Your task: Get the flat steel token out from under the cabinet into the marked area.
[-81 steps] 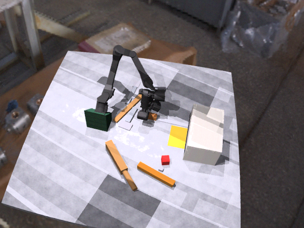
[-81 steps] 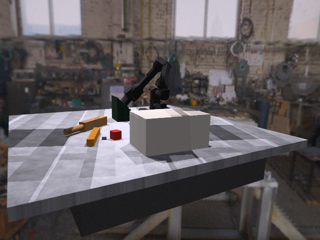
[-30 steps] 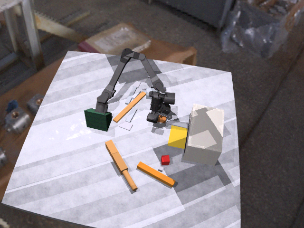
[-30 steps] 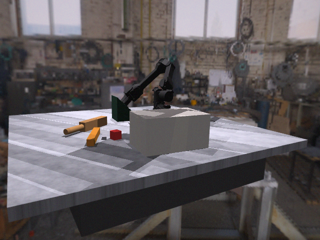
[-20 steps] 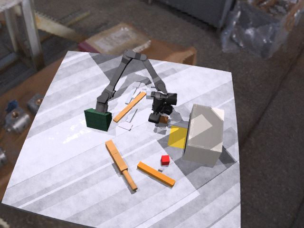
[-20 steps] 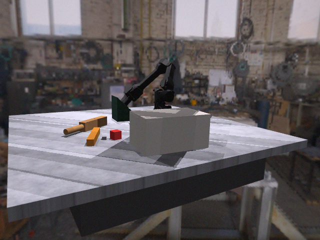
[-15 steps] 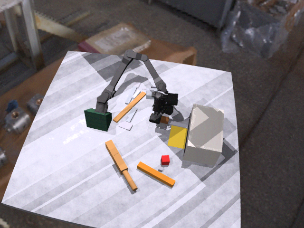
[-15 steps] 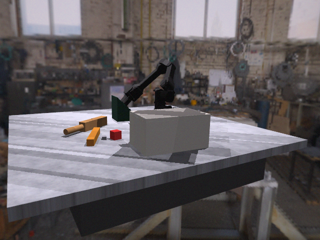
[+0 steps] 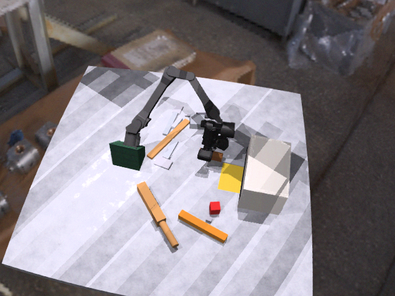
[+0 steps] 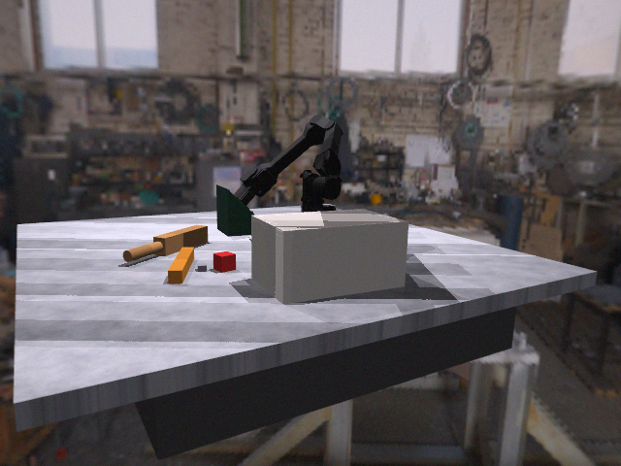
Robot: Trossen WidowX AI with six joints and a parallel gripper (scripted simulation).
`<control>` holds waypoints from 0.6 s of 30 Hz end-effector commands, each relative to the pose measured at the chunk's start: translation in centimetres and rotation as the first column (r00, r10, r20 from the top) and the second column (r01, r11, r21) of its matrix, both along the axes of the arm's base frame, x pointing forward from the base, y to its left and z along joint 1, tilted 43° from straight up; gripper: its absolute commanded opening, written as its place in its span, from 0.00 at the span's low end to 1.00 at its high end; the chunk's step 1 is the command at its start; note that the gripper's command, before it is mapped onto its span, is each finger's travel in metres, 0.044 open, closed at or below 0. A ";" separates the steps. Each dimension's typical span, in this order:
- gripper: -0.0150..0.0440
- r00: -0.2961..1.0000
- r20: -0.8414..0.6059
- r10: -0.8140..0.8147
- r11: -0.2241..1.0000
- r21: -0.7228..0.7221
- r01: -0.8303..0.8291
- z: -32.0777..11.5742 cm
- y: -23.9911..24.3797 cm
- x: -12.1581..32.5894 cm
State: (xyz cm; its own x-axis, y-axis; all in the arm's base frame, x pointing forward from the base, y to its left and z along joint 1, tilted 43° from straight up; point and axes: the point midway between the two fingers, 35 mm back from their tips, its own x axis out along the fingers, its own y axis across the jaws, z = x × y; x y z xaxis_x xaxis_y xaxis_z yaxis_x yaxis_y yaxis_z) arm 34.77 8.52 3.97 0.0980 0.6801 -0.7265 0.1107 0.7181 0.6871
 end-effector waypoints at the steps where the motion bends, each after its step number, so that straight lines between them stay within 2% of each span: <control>1: 0.25 1.000 0.006 0.004 1.000 0.002 -0.004 0.1 -0.1 0.6; 18: 0.25 1.000 0.007 0.004 1.000 0.002 -0.004 0.1 -0.3 2.3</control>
State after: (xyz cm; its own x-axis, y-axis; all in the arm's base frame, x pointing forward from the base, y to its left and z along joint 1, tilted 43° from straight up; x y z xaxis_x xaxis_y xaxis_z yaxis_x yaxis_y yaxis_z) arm 36.56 8.24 3.98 0.0986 0.6803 -0.7263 0.1098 0.7180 0.6874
